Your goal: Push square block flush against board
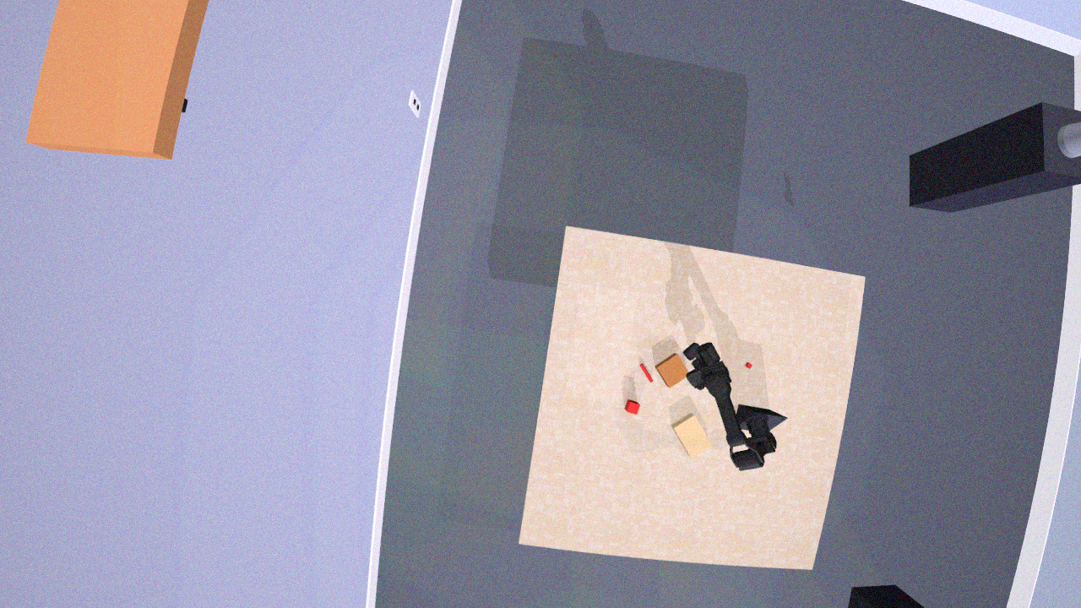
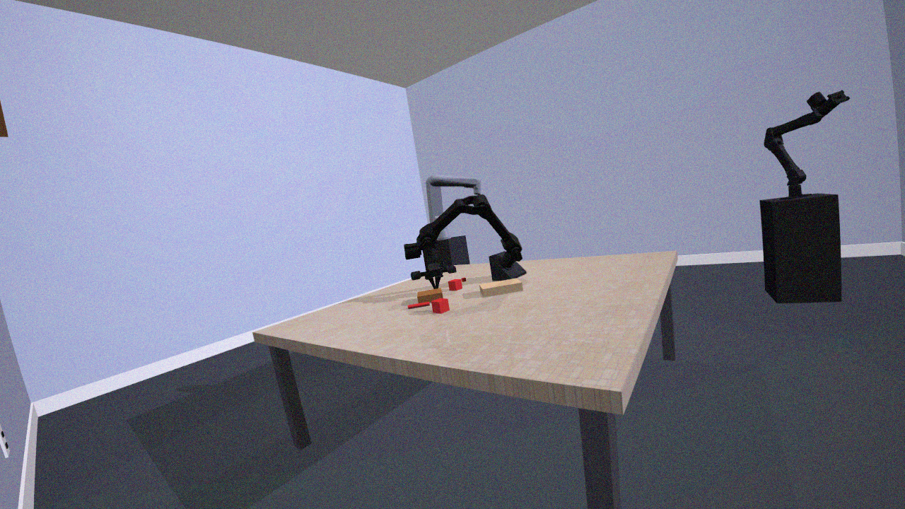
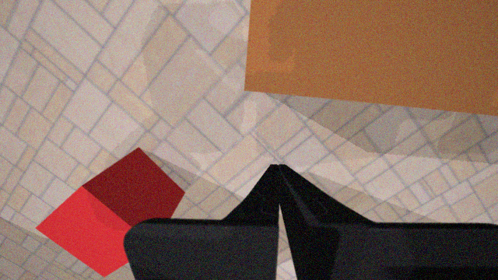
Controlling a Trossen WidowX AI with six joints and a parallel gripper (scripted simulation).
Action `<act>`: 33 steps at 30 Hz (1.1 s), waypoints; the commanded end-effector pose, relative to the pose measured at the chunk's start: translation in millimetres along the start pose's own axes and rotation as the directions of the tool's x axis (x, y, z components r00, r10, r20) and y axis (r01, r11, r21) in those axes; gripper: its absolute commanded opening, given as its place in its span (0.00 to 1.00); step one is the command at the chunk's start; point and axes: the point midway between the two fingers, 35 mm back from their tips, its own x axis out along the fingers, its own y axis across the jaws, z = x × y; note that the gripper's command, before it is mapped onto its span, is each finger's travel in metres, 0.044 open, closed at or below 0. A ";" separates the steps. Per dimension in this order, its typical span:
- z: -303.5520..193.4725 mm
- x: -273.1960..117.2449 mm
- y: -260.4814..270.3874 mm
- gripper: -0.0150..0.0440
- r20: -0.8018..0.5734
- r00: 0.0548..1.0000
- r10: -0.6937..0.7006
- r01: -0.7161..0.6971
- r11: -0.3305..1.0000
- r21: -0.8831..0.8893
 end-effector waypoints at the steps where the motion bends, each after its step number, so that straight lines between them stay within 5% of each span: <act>1: -7.6 0.6 -0.2 0.25 -0.002 1.000 0.000 0.000 1.000 -0.003; 6: -8.0 -2.7 0.0 0.25 0.000 1.000 0.000 0.000 1.000 0.000; 11: -8.3 -54.5 0.0 0.25 -0.004 1.000 0.000 0.000 1.000 -0.003; 24: 14.8 -54.6 -29.4 0.25 -0.002 1.000 -0.001 0.001 0.995 0.098; 29: 15.3 -2.2 -29.4 0.25 0.000 1.000 0.000 0.000 0.995 0.098; 33: 15.3 0.8 -29.1 0.25 0.000 1.000 0.000 0.000 0.995 0.098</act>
